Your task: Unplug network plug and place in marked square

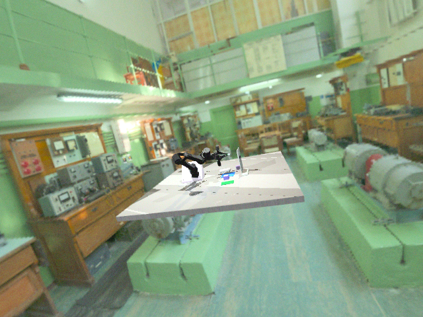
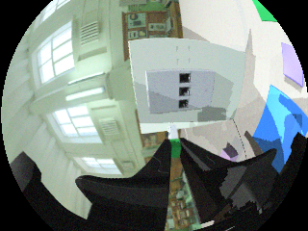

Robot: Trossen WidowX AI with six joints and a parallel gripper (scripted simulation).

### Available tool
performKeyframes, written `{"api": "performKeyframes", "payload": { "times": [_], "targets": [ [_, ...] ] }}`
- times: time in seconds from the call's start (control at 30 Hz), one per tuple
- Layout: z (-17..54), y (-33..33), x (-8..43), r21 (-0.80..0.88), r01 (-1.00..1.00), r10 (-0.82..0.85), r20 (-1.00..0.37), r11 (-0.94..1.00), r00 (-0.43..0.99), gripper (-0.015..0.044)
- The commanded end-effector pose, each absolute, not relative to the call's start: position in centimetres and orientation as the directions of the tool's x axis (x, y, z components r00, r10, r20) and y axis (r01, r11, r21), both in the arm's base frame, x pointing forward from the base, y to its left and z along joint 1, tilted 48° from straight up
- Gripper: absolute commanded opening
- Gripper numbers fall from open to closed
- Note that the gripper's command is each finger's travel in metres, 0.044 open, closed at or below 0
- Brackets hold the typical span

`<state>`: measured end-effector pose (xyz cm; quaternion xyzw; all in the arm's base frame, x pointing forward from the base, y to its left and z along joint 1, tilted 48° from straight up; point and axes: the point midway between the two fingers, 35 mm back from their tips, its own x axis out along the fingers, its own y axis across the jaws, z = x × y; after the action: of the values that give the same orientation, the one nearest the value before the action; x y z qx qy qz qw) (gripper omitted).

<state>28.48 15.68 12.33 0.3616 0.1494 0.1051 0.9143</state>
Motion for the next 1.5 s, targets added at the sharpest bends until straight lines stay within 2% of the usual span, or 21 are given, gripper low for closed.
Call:
{"api": "performKeyframes", "payload": {
  "times": [0.0,0.37,0.73,1.07,1.47],
  "targets": [
    [11.2,15.6,29.0,0.7,0.007,0.25,-0.264,0.714,0.932,0.0],
    [7.9,14.6,29.5,0.664,0.267,0.075,-0.438,0.698,0.896,0.0],
    [5.7,13.1,29.2,0.582,0.475,-0.121,-0.542,0.66,0.832,0.0],
    [4.8,11.5,28.6,0.5,0.61,-0.299,-0.567,0.615,0.767,0.0],
    [5.2,10.1,27.9,0.431,0.696,-0.468,-0.525,0.574,0.711,0.0]
  ]
}}
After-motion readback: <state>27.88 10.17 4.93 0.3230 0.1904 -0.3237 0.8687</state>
